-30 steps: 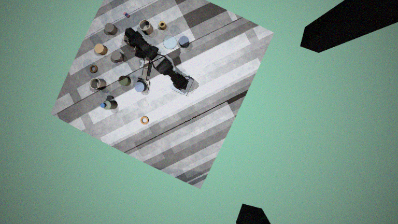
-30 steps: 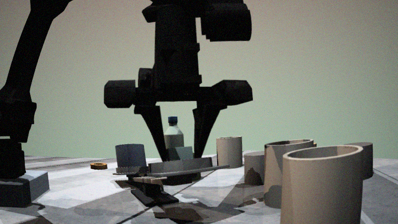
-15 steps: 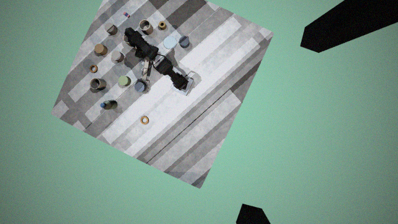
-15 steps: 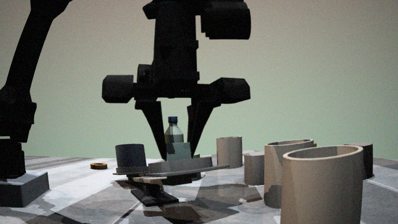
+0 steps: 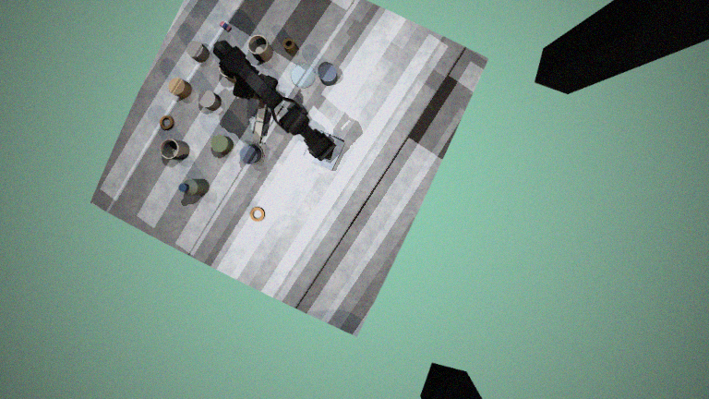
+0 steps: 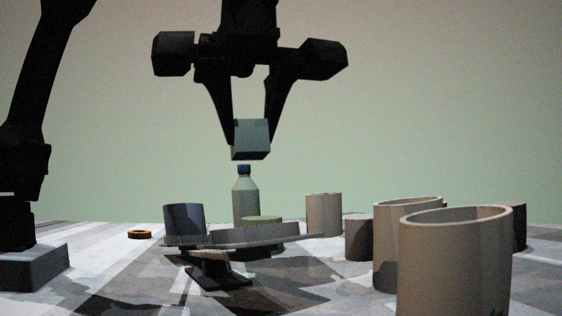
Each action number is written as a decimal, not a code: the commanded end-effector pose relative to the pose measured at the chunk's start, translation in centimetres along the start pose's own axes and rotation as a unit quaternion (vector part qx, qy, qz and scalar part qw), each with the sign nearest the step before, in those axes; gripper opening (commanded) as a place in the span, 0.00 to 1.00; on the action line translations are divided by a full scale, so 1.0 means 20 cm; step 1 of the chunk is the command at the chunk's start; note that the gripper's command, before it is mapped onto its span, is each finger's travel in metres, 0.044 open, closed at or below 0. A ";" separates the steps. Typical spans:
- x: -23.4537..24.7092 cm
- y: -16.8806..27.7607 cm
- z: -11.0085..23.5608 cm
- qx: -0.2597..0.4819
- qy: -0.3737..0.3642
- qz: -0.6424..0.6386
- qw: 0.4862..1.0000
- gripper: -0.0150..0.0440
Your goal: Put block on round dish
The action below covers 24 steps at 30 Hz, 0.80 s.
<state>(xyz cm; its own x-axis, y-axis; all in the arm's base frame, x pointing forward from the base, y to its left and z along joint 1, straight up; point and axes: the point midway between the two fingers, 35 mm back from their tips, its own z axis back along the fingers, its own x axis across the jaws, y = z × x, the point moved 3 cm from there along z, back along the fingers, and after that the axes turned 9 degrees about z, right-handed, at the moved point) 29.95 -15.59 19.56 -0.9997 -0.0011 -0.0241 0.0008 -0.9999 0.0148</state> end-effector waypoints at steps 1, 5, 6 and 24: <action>0.00 0.00 0.07 0.000 0.003 0.003 1.000 0.25; 0.03 0.05 0.04 0.001 0.003 0.003 1.000 0.25; 0.05 0.09 0.01 0.001 0.003 0.003 1.000 0.25; 0.59 0.57 -0.43 0.006 -0.002 0.003 1.000 0.25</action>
<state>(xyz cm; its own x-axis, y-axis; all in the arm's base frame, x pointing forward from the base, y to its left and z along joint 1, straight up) 19.28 -26.94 11.82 -0.9997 0.0079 -0.0228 -0.0085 -0.9995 0.0297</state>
